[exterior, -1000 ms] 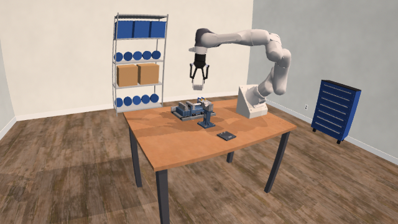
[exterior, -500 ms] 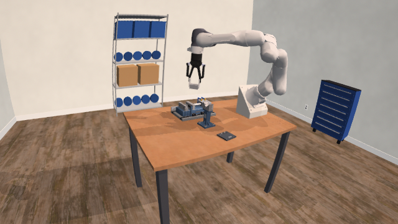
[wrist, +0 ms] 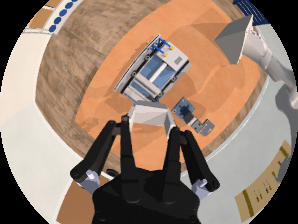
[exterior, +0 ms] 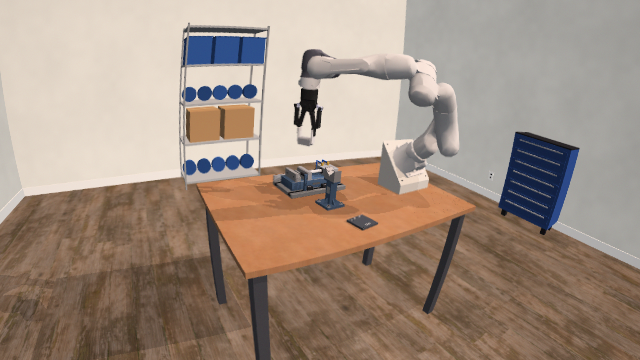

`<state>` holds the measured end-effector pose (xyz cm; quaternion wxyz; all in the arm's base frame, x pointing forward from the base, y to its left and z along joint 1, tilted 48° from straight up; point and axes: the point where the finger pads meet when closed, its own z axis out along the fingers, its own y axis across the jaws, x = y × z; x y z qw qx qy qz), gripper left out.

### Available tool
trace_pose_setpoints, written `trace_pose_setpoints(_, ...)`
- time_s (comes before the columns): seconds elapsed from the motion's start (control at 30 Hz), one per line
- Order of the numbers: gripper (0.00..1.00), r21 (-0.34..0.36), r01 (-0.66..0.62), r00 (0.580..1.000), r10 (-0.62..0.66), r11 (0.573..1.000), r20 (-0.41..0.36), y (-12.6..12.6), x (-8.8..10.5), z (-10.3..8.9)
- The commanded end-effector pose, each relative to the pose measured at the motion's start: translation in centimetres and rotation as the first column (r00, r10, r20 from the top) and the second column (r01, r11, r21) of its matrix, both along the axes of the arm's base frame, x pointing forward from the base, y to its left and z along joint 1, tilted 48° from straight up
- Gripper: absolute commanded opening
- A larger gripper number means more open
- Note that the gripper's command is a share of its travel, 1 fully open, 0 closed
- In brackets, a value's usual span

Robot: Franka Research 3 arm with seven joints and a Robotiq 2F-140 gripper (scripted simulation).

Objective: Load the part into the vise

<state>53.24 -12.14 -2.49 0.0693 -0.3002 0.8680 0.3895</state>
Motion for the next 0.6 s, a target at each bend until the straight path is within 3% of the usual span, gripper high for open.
trace_pose_setpoints(0.0,0.00,-0.013,0.113,0.986,-0.114,0.993,-0.126,-0.4,0.2,-0.5)
trace_pose_setpoints(0.3,0.00,-0.034,0.199,0.957,-0.201,0.979,-0.209,-1.4,0.5,-1.8)
trace_pose_setpoints(0.57,0.00,-0.066,0.295,0.905,-0.301,0.953,-0.302,-2.5,0.7,-3.5)
